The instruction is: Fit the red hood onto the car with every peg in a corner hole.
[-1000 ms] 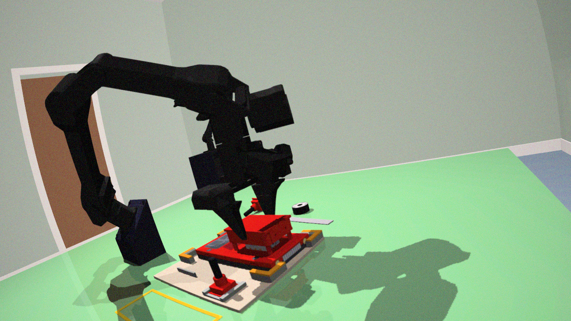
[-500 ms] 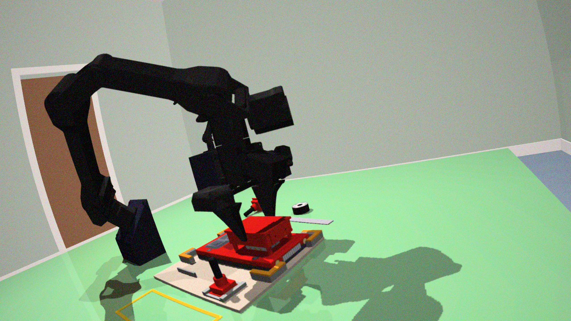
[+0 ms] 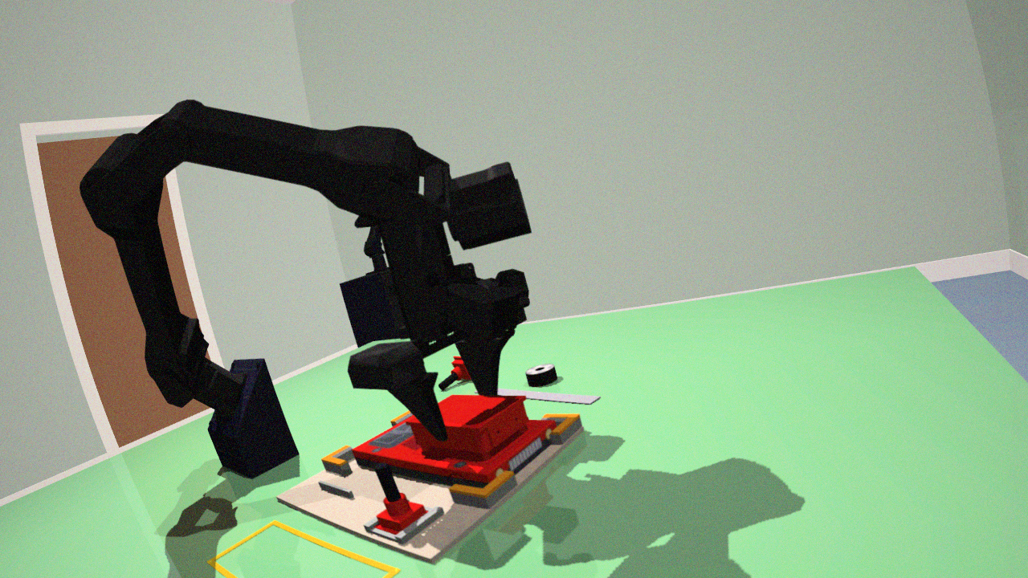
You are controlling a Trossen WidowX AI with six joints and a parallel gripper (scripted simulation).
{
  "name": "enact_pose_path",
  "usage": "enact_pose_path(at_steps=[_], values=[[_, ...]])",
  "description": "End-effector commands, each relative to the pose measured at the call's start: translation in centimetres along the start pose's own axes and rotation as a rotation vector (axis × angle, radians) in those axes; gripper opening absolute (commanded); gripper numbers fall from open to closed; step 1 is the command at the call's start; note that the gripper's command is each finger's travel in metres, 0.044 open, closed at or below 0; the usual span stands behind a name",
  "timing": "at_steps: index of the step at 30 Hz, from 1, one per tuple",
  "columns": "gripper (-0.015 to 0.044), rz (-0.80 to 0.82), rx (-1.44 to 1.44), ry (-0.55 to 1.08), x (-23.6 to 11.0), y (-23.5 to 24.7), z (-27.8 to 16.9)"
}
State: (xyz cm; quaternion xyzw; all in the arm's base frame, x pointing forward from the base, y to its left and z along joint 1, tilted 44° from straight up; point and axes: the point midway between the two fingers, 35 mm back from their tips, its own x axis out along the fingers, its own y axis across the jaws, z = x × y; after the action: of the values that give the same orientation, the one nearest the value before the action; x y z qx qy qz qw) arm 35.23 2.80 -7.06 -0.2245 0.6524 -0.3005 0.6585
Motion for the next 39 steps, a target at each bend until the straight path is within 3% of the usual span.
enact_pose_path(at_steps=[1, 16, 33, 39], values=[[0.0, -0.003, -0.004, -0.001, 0.2, 0.0, 0.0], [0.0, -0.001, 0.0, 0.0, 0.5, 0.0, 0.0], [0.044, -0.001, 0.0, 0.0, 0.6, 0.0, 0.0], [0.044, 0.0, -0.001, 0.002, -2.1, 0.1, 0.2]])
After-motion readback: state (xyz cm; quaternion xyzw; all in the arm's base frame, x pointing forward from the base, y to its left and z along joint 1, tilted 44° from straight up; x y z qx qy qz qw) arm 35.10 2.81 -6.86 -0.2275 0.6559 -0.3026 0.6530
